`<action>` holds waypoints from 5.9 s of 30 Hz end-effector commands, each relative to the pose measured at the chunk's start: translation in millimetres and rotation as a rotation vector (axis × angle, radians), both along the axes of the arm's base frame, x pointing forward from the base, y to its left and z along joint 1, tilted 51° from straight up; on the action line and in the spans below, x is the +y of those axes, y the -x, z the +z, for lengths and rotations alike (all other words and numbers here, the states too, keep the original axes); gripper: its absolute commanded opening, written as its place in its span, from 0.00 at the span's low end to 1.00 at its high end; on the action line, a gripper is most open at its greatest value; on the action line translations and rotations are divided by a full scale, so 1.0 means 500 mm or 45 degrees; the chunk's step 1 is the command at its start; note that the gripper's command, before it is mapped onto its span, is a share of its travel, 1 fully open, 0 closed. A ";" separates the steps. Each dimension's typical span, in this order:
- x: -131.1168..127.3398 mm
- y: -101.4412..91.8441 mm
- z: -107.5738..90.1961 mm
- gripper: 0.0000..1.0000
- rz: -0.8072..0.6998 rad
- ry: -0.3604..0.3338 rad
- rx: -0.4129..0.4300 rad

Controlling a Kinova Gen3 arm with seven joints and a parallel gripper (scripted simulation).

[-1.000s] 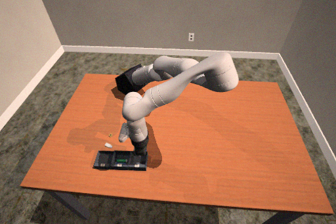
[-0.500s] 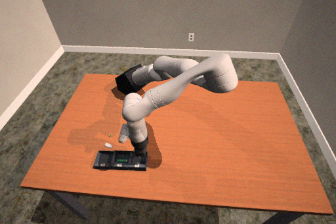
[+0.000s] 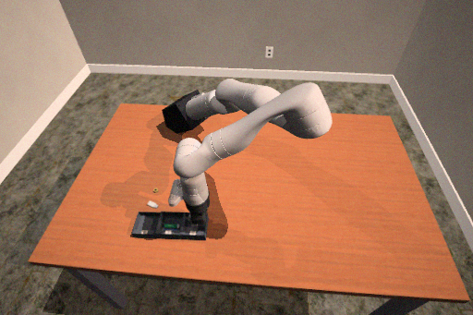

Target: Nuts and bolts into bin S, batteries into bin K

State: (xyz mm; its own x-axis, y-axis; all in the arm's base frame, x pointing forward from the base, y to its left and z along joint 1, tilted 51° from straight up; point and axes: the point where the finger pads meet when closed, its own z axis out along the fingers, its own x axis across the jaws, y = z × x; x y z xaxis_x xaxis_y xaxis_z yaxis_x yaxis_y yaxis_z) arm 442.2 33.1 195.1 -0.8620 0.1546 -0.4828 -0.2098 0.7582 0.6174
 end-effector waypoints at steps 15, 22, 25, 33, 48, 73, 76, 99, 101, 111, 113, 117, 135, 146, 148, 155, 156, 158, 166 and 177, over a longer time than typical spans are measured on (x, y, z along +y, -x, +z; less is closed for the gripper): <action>0.017 -0.006 -0.021 0.00 0.006 -0.002 0.009; 0.017 -0.007 -0.021 0.62 0.006 -0.002 0.009; 0.017 -0.007 -0.020 0.62 0.006 -0.002 0.009; 0.017 -0.007 -0.020 0.62 0.005 -0.002 0.009; 0.002 0.004 -0.006 0.62 0.006 -0.002 0.009; -0.040 0.033 0.035 0.62 0.006 -0.002 0.009; -0.048 0.039 0.023 0.64 -0.034 -0.031 0.049; -0.228 0.178 -0.244 0.64 -0.352 -0.264 0.374; -0.245 0.191 -0.269 0.64 -0.352 -0.264 0.374; -0.284 0.224 -0.329 0.64 -0.352 -0.264 0.374; -0.284 0.224 -0.330 0.64 -0.352 -0.264 0.374; -0.282 0.223 -0.327 0.64 -0.352 -0.264 0.374; -0.277 0.216 -0.316 0.64 -0.352 -0.264 0.374; -0.261 0.205 -0.331 0.64 -0.352 -0.264 0.374; -0.250 0.199 -0.340 0.64 -0.352 -0.264 0.374; -0.222 0.184 -0.365 0.64 -0.352 -0.264 0.374; -0.217 0.180 -0.371 0.64 -0.352 -0.264 0.374; -0.207 0.173 -0.381 0.64 -0.352 -0.264 0.374; -0.202 0.170 -0.387 0.64 -0.352 -0.264 0.374; -0.199 0.163 -0.392 0.64 -0.352 -0.264 0.374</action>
State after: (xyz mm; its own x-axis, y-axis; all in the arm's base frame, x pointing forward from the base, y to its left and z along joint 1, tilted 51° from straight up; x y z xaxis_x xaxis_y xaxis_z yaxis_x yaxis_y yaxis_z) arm 360.4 -67.6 0.5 -0.8697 0.4673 -0.1593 0.1903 0.6151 0.7651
